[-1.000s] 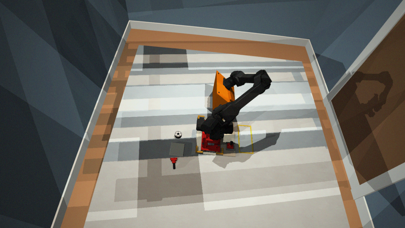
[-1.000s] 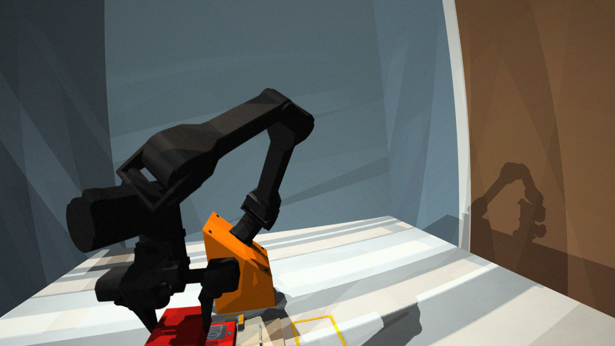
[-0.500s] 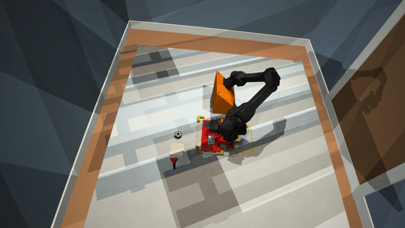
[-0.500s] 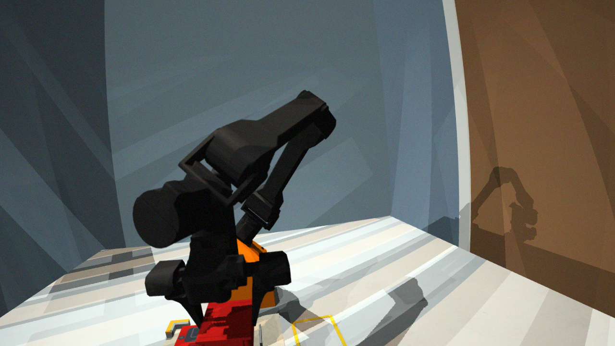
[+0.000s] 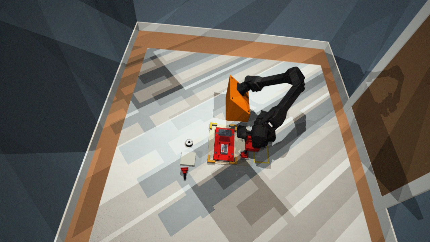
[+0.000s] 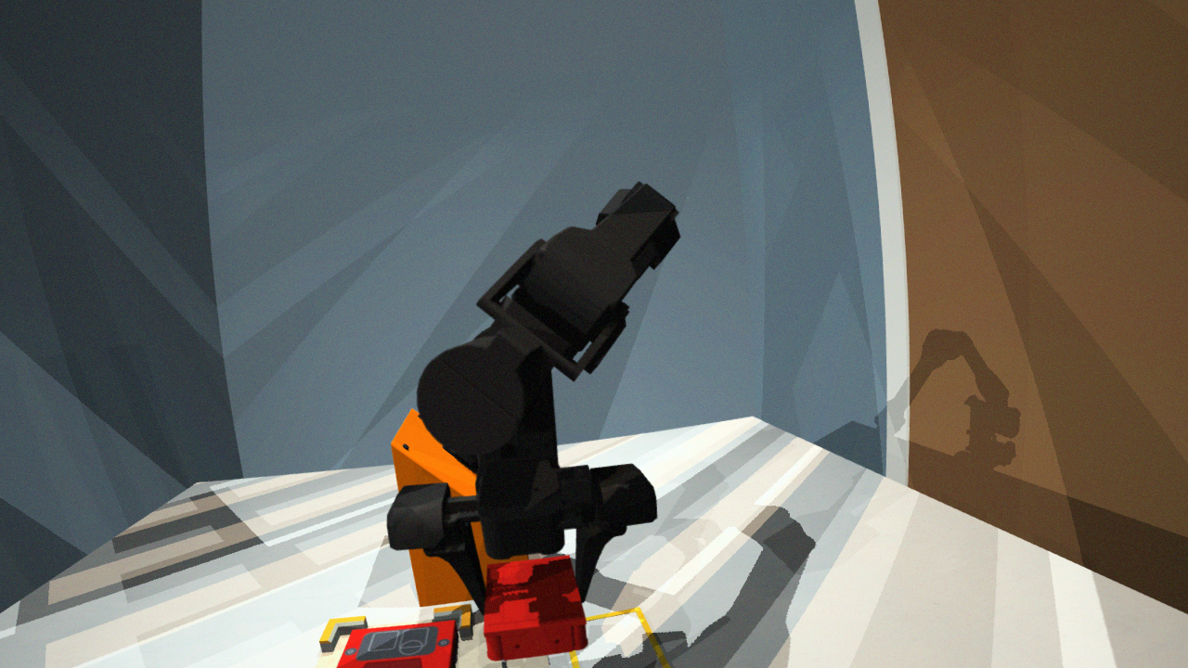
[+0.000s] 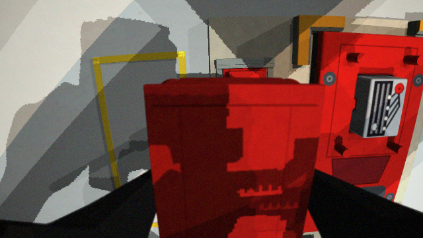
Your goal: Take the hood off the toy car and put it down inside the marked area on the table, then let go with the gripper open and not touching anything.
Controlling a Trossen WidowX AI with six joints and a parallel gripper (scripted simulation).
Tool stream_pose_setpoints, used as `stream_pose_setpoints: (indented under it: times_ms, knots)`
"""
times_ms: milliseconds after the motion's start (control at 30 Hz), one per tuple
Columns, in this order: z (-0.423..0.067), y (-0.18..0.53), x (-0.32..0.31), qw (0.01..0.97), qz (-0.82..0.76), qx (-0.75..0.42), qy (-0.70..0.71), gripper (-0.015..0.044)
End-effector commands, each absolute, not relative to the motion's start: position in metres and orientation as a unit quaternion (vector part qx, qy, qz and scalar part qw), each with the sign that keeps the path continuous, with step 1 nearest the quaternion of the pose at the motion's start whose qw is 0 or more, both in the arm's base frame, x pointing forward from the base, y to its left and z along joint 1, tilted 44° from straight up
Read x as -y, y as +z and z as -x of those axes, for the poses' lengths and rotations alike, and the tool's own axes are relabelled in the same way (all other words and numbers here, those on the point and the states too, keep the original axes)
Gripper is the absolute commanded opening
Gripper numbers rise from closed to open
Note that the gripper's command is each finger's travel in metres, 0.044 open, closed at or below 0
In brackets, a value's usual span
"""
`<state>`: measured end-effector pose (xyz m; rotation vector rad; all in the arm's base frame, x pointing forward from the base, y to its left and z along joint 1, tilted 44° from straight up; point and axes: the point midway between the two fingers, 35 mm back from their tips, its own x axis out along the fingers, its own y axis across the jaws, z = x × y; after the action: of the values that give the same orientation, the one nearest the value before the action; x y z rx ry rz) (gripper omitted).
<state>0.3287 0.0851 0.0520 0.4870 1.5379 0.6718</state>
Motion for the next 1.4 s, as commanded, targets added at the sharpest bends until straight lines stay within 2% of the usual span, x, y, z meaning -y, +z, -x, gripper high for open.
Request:
stream_pose_setpoints:
  times_ms: [0,467,1367]
  knots:
    - [-0.322,0.064,-0.095,0.643,-0.216,-0.673,0.296,0.0000]
    - [-0.289,0.101,-0.131,0.640,-0.219,-0.672,0.303,0.0000]
    - [-0.289,0.087,-0.144,0.640,-0.219,-0.672,0.302,0.0000]
